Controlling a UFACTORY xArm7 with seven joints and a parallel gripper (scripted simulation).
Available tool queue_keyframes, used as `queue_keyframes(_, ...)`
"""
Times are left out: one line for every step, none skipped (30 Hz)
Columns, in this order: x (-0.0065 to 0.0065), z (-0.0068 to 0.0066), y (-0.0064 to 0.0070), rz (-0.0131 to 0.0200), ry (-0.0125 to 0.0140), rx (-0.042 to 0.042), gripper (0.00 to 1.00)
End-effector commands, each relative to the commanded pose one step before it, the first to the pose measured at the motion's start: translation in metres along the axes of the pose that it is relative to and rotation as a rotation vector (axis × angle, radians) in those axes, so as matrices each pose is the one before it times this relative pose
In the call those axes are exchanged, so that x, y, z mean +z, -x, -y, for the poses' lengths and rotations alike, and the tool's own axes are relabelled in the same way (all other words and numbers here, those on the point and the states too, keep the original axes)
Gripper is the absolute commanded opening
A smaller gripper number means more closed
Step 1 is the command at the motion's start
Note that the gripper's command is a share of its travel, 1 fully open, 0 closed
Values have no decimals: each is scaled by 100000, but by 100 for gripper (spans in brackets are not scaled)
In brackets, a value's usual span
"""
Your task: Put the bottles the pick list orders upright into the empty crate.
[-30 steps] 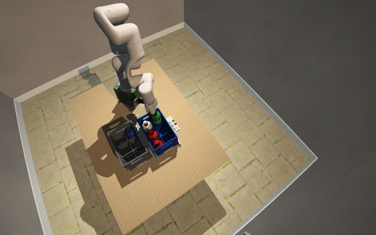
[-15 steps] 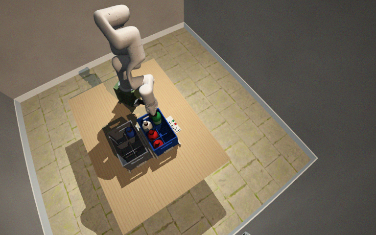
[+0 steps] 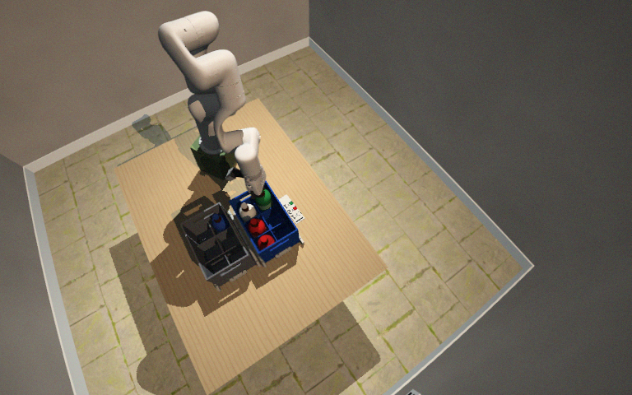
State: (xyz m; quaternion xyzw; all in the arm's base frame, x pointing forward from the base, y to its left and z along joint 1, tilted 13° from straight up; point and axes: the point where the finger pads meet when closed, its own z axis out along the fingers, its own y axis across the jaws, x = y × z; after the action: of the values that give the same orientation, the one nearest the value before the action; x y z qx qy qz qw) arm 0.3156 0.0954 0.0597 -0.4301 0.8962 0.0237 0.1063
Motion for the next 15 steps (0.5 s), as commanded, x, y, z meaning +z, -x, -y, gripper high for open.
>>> queue_keyframes(329,85,90,217,-206,9,0)
queue_keyframes(100,-1,0,-1,0,0,0)
queue_keyframes(100,0,2,-1,0,0,0)
queue_keyframes(100,0,2,-1,0,0,0)
queue_keyframes(100,0,1,-1,0,0,0)
queue_keyframes(100,0,-1,-1,0,0,0)
queue_keyframes(100,0,-2,-1,0,0,0)
queue_keyframes(100,0,-1,-1,0,0,0)
queue_keyframes(0,0,0,0,0,0,0)
queue_keyframes(0,0,0,0,0,0,0)
queue_keyframes(104,2,1,-1,0,0,0)
queue_keyframes(99,1,0,-1,0,0,0)
queue_keyframes(99,0,1,-1,0,0,0)
queue_keyframes(100,-1,1,-1,0,0,0)
queue_keyframes(100,-1,-1,-1,0,0,0)
